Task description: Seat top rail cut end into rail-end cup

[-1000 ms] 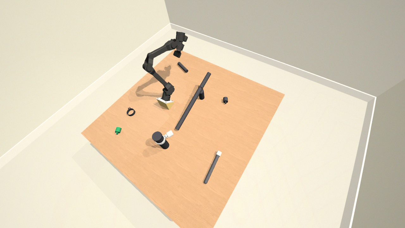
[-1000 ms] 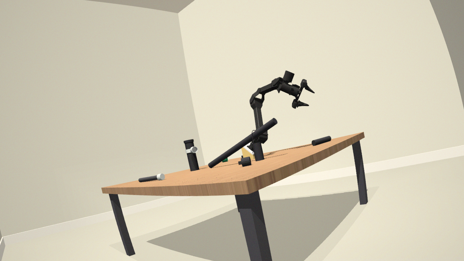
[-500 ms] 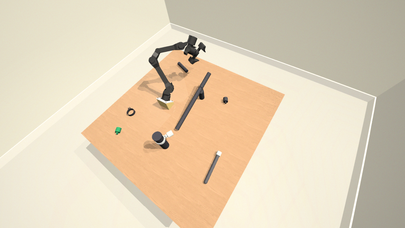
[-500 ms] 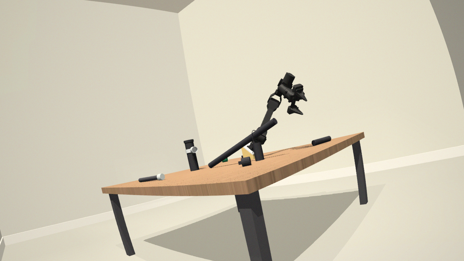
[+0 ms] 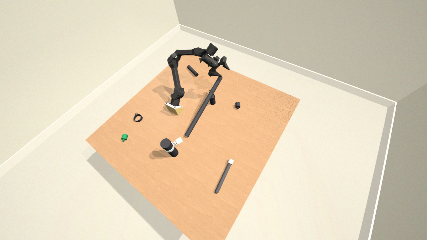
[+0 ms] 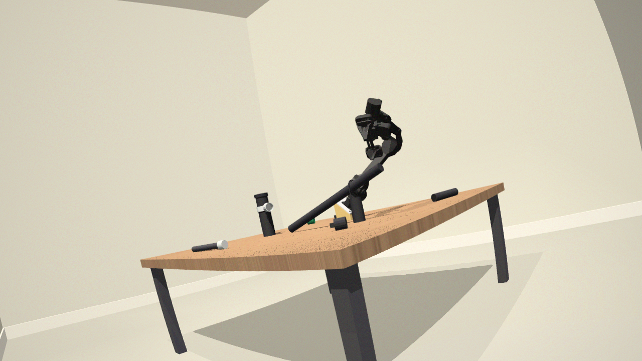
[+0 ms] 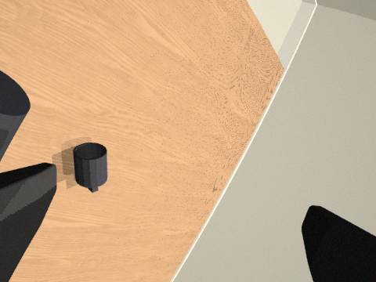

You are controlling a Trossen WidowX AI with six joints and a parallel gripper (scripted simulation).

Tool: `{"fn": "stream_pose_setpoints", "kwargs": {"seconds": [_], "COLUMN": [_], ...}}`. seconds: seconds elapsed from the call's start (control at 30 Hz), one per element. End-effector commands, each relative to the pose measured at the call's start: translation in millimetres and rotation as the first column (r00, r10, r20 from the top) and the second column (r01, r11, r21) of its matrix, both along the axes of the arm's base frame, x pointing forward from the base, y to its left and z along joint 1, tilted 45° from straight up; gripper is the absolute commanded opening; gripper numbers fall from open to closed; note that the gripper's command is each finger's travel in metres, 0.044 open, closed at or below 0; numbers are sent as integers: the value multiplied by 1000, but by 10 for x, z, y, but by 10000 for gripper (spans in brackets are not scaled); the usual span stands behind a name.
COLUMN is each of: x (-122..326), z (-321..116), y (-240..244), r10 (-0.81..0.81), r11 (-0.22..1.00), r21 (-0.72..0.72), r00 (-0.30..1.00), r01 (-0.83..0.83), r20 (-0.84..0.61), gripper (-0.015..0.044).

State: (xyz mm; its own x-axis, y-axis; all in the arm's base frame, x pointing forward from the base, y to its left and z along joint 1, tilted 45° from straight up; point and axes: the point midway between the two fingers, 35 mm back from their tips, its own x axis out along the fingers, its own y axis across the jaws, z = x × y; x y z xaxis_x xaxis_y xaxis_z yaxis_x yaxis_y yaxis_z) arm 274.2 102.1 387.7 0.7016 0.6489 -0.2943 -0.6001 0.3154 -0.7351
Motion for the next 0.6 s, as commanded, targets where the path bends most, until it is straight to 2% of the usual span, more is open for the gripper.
{"fn": "stream_pose_setpoints", "kwargs": {"seconds": [0.0,0.13,0.3,0.43,0.57], "x": [352,543,563,406,128], "z": [-447,-921,-1505,-1956,-2361], "y": [-435,-928,-1578,-2084,-2508], "r10": [-163,-290,-370,-344,-226], "r11": [984,934,811,661,483], "r21": [30,56,62,36,-16], "r00": [960,839,592,346,108], "r01": [174,354,582,749,876], "r20": [-227,-461,-716,-873,-968], "gripper": [440,440,440,440,440]}}
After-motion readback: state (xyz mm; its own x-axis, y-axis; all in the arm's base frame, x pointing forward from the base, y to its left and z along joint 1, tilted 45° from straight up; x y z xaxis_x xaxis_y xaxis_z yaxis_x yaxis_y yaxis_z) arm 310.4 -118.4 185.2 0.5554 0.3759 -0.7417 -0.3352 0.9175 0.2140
